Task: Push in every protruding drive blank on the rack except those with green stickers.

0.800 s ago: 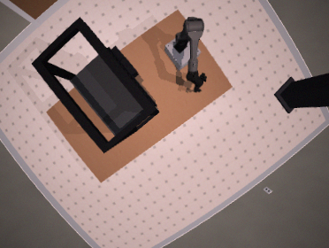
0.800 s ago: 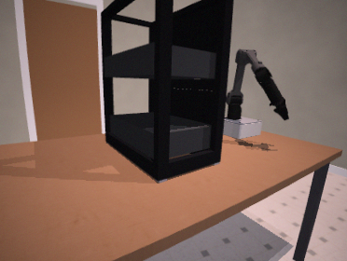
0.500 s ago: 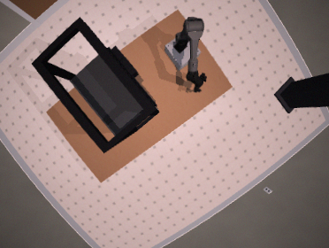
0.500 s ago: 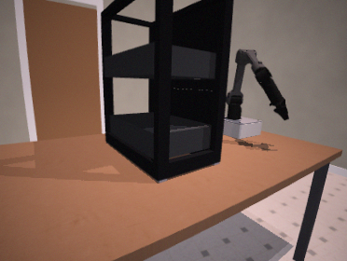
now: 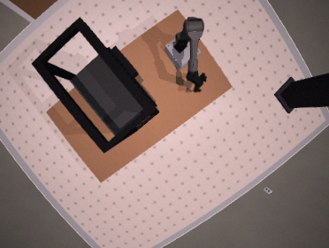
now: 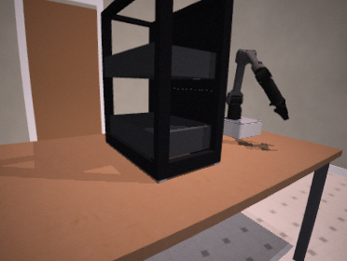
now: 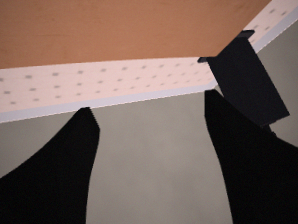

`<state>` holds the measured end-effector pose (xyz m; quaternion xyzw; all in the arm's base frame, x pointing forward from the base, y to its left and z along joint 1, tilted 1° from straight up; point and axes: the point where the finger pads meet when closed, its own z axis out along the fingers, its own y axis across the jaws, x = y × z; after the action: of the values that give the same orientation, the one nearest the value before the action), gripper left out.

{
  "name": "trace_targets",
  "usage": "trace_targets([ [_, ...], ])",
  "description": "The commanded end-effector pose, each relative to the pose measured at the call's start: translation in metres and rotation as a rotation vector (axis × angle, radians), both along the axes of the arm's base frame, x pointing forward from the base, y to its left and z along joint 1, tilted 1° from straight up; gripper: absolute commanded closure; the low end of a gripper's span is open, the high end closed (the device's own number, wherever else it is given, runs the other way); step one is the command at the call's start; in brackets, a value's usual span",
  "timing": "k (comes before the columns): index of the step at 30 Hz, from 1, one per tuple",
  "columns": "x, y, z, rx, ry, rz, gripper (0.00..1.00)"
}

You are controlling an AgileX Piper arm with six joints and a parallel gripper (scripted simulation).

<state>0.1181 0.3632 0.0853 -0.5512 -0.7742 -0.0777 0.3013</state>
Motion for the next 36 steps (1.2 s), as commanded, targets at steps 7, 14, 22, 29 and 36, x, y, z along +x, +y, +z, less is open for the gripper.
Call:
trace_targets([
  [7,0.0,0.0,0.001,0.001,-0.001,0.0,0.0],
  [14,0.0,0.0,0.001,0.002,-0.002,0.0,0.0],
  [22,0.006,-0.004,0.002,0.011,-0.026,0.01,0.0],
  [29,0.014,-0.01,0.004,0.024,-0.067,0.026,0.0],
  [36,0.034,-0.026,0.009,0.051,-0.166,0.067,0.0],
])
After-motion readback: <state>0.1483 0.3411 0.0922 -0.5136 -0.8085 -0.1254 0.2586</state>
